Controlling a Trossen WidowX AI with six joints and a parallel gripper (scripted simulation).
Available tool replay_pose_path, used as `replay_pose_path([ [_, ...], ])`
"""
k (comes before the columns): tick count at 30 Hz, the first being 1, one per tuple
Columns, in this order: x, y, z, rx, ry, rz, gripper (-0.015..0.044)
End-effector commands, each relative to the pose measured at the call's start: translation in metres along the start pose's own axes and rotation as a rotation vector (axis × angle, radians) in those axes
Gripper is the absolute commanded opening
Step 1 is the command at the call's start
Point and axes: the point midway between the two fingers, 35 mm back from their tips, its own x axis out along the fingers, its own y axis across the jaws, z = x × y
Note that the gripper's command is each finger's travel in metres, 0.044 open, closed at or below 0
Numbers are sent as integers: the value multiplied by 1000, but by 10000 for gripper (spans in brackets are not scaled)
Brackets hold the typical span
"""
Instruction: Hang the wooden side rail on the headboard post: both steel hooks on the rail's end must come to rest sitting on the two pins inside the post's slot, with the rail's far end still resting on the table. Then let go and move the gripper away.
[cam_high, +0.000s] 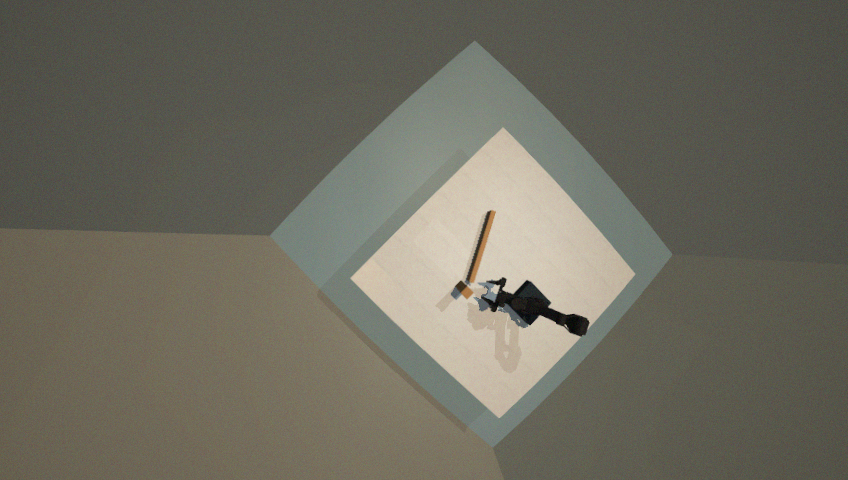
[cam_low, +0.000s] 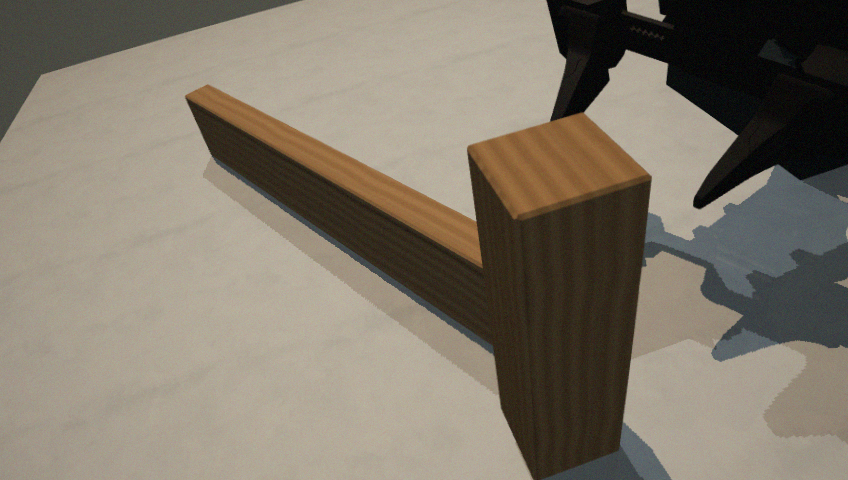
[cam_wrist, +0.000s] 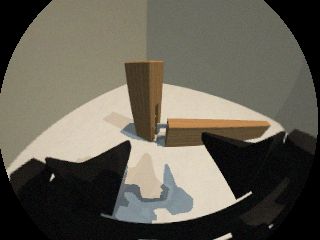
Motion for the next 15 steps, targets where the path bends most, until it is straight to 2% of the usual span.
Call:
replay_pose_path([
  [1,15,-6,1,-93,83,69,440],
  [8,29,-22,10,-224,197,241,440],
  [15,24,-44,29,-282,220,427,440],
])
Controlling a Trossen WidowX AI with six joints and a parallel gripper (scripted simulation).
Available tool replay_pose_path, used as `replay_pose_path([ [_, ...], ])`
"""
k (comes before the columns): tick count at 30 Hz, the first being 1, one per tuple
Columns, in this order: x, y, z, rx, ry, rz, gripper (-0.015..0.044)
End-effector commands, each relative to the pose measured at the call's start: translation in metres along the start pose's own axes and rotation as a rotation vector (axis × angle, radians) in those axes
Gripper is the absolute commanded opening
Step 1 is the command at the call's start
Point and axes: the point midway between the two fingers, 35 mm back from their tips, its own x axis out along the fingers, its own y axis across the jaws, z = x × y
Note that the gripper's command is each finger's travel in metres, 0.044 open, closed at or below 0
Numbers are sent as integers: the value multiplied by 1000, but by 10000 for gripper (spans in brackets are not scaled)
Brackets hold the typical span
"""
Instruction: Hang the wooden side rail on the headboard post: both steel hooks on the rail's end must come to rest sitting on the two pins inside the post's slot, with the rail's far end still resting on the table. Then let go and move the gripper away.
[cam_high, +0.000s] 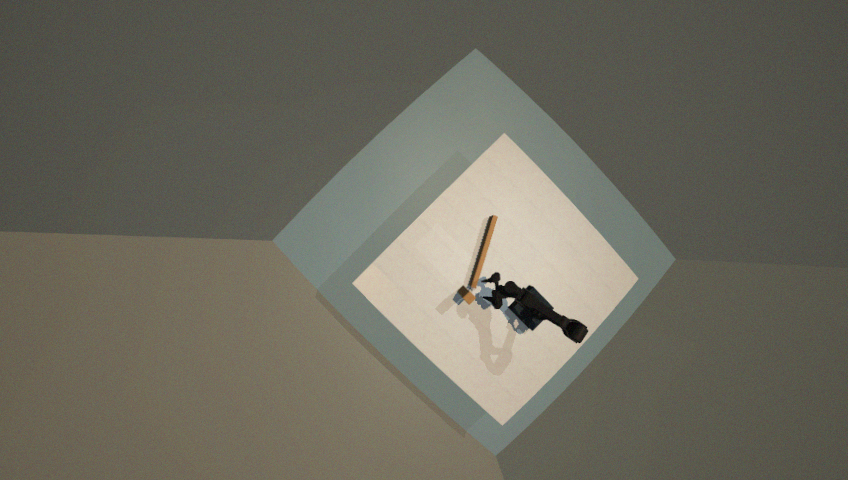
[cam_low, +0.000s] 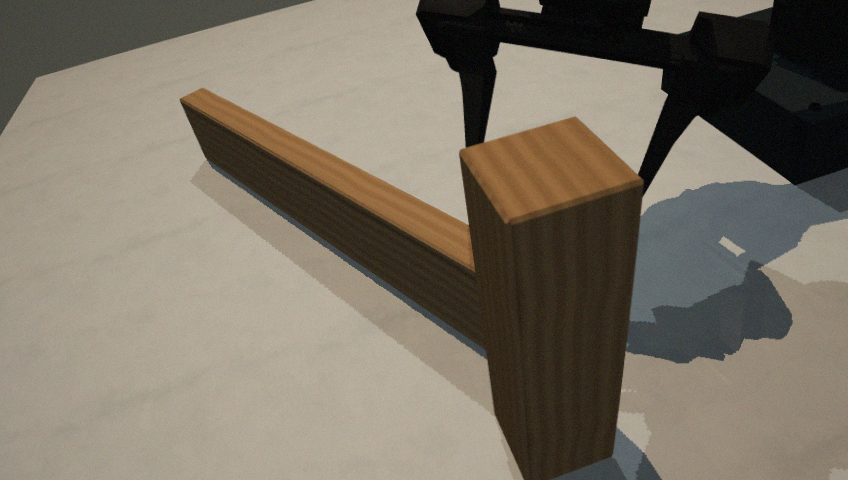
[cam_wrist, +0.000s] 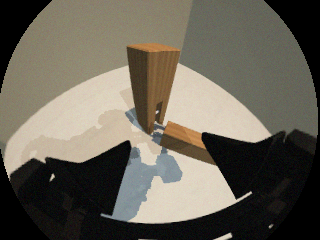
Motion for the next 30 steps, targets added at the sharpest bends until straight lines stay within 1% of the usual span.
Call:
replay_pose_path([
  [1,-12,-14,6,-36,-9,122,440],
  [6,-28,-26,15,-53,-50,197,440],
  [28,-28,-26,15,-53,-50,197,440],
  [30,-27,-28,16,-11,-32,198,440],
])
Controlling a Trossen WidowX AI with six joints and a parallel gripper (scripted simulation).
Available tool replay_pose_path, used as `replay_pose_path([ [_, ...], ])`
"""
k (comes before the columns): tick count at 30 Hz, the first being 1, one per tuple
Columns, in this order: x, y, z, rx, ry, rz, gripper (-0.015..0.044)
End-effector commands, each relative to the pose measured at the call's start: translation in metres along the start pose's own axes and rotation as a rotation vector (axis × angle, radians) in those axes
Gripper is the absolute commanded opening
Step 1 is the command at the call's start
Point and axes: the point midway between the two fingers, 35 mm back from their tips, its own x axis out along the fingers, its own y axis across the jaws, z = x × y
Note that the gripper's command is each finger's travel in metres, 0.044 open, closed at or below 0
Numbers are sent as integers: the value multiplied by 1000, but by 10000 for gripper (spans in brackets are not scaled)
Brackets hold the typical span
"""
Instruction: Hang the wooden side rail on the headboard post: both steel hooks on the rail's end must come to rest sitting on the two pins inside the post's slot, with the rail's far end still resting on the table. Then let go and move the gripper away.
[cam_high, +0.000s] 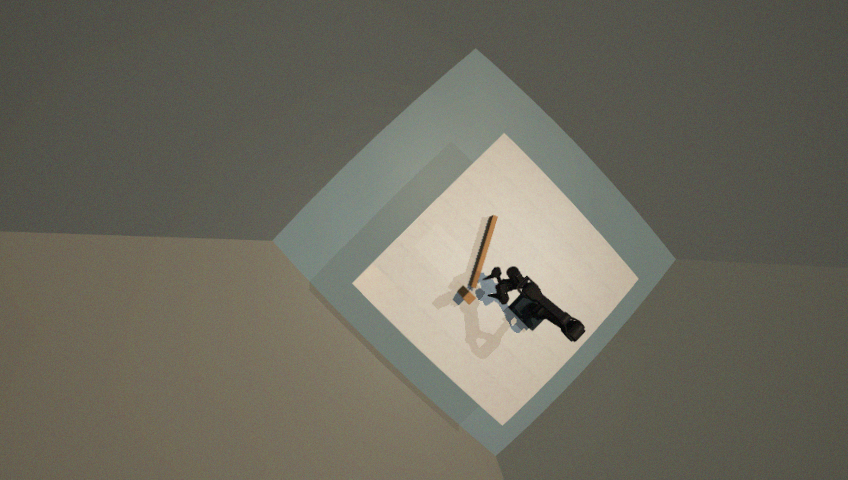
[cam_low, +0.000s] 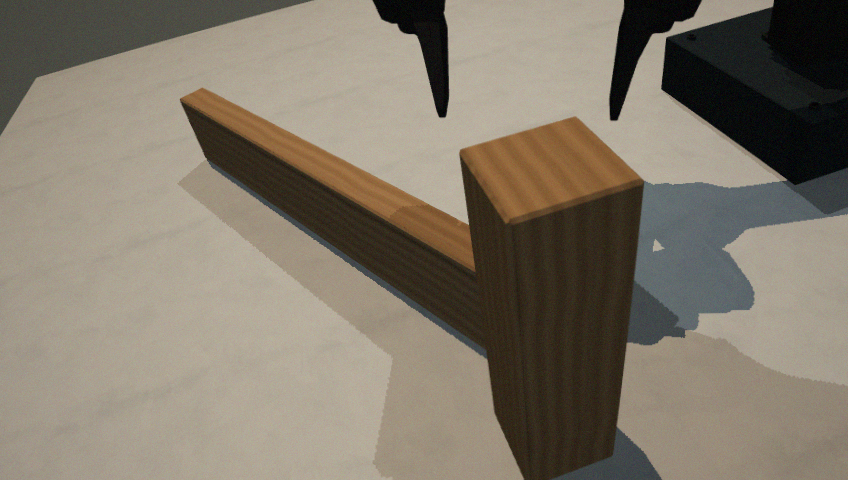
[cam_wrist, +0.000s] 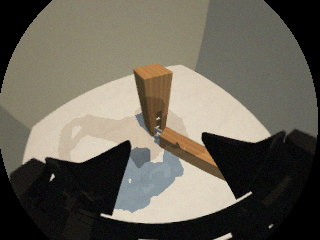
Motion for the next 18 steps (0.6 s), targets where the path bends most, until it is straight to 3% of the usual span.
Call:
replay_pose_path([
  [1,3,-4,1,95,29,7,440],
  [10,12,-29,9,678,234,-48,440],
  [18,17,-47,13,1163,406,-202,440],
])
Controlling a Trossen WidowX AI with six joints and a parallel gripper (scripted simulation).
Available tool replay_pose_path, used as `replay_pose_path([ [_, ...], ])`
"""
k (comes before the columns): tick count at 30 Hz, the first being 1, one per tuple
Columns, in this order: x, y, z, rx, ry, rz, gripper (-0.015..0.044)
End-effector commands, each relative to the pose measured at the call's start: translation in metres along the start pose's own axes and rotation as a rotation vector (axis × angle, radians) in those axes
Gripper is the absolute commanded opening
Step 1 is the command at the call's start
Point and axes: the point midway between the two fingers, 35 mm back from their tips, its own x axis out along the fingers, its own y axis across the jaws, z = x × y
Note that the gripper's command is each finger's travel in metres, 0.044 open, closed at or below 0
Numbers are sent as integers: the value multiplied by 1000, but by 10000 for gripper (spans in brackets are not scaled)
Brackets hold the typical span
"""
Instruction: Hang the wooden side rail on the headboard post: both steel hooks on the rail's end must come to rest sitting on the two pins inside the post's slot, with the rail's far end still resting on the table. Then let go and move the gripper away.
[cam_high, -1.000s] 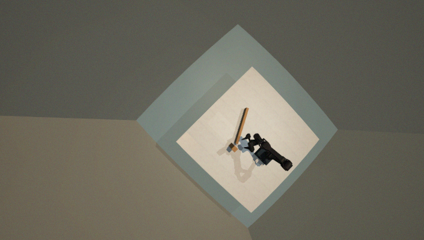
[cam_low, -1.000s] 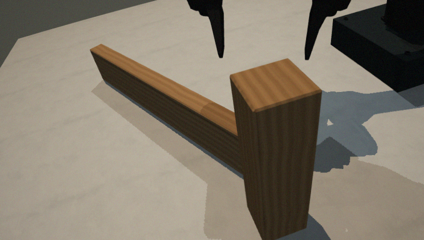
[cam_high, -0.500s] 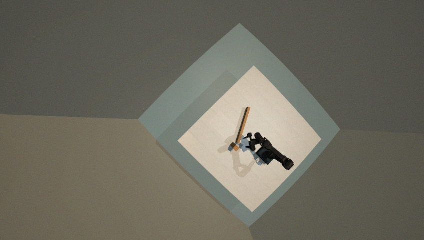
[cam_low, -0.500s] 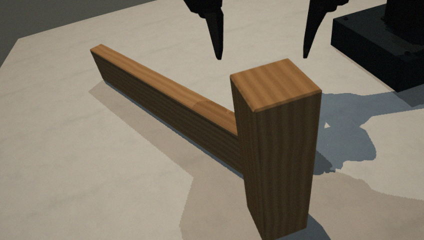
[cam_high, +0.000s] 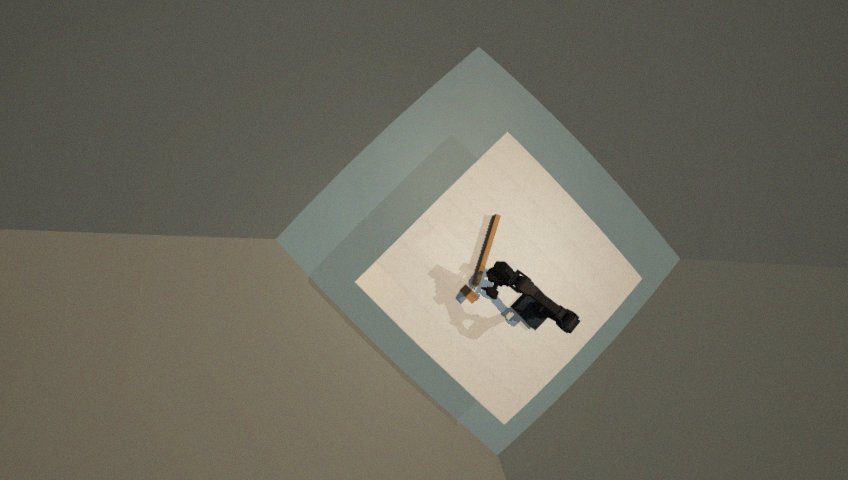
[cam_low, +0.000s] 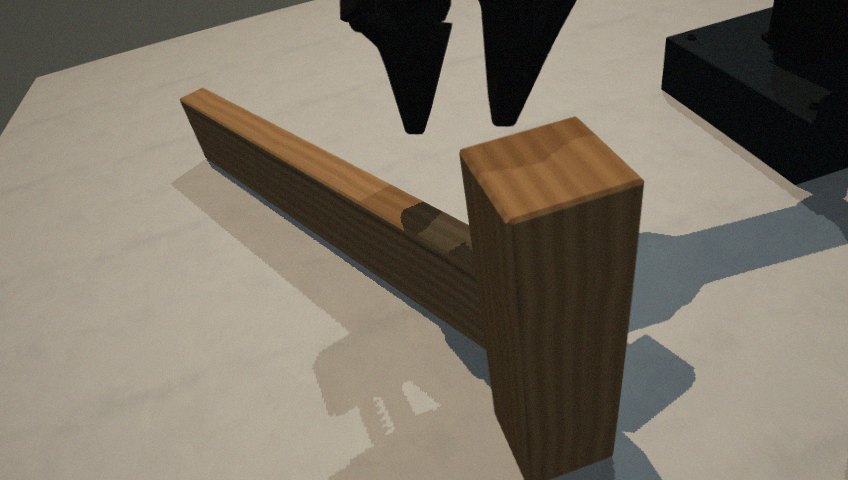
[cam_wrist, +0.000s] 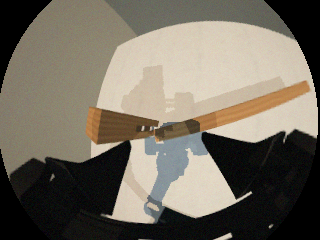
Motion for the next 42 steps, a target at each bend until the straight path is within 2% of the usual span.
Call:
replay_pose_path([
  [1,6,-6,8,339,92,-115,440],
  [10,6,-11,22,860,132,-359,440],
  [19,1,-13,32,1295,49,-620,440],
  [32,2,-14,31,1303,46,-625,440],
  [37,29,-27,19,1303,46,-625,440],
  [42,31,-28,18,1303,46,-625,440],
])
